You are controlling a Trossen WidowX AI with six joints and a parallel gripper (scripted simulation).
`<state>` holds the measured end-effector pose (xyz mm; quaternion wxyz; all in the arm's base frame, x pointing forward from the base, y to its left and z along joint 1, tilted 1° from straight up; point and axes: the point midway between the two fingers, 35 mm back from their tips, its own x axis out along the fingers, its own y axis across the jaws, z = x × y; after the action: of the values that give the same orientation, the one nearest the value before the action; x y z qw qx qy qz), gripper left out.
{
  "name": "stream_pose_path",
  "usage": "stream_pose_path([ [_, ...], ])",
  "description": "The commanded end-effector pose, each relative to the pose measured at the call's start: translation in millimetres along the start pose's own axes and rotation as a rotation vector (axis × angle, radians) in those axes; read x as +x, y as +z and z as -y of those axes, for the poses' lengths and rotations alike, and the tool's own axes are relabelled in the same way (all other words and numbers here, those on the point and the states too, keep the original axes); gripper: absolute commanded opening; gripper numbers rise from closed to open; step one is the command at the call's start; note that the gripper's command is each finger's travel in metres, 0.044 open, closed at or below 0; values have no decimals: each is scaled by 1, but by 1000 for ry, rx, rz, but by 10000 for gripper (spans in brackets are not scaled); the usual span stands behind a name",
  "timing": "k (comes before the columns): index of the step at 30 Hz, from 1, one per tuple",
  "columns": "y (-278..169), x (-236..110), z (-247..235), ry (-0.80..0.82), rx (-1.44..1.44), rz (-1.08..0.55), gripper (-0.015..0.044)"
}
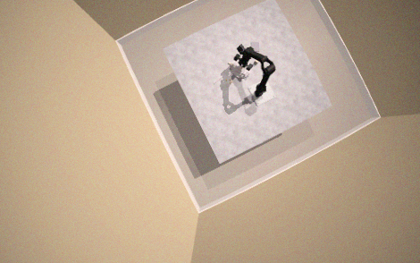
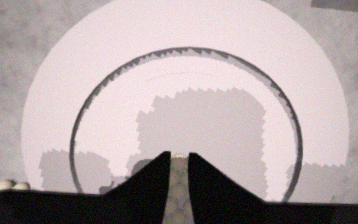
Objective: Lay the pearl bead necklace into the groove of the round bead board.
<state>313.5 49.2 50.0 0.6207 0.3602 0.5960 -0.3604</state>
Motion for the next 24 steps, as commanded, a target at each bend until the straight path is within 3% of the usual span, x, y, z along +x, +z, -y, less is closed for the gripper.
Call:
stream_pose_path([
  [1,0,0,0,1,0,0,0],
  [19,0,-1,0,1,0,0,0],
  [24,0,-14,0,-1,2,-1,0],
])
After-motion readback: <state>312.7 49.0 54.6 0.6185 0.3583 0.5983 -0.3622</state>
